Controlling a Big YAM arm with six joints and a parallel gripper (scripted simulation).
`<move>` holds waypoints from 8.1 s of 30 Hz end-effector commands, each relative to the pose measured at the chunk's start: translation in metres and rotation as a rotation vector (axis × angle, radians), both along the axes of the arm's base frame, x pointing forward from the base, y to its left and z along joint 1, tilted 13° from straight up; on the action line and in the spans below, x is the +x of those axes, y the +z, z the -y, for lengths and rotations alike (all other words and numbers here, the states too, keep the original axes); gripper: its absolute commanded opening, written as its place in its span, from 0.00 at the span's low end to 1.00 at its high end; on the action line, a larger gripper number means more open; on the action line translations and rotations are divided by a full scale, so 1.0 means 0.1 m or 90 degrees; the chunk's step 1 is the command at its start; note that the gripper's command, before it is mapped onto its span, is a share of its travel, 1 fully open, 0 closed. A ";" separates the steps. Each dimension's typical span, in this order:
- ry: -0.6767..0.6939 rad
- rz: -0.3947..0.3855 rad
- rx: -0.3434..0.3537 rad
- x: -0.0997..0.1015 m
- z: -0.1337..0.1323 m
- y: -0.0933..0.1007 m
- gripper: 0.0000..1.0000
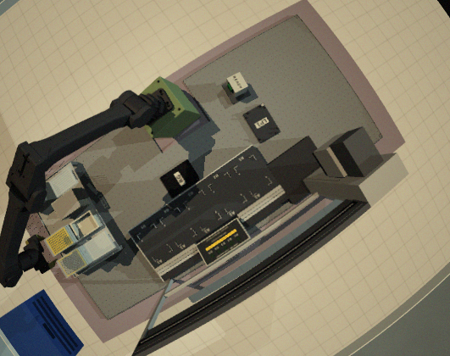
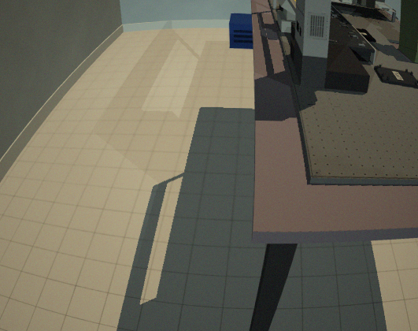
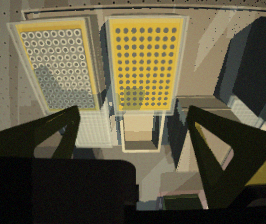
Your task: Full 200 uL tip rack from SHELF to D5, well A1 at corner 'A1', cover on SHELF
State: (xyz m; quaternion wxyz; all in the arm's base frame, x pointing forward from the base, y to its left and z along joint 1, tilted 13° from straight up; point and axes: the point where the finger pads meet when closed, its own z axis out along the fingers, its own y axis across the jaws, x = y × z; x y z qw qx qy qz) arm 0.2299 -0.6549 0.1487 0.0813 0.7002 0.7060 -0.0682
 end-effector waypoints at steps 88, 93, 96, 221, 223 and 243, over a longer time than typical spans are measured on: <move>0.009 0.000 -0.043 -2.31 0.17 0.29 1.00; 0.009 0.000 -0.043 -2.31 0.17 0.29 1.00; 0.009 0.000 -0.043 -2.31 0.17 0.29 1.00; 0.010 0.018 -0.036 0.97 -1.24 0.02 1.00; 0.010 0.018 -0.036 0.97 -1.24 0.02 1.00; 0.010 0.019 -0.040 0.57 -1.25 0.03 1.00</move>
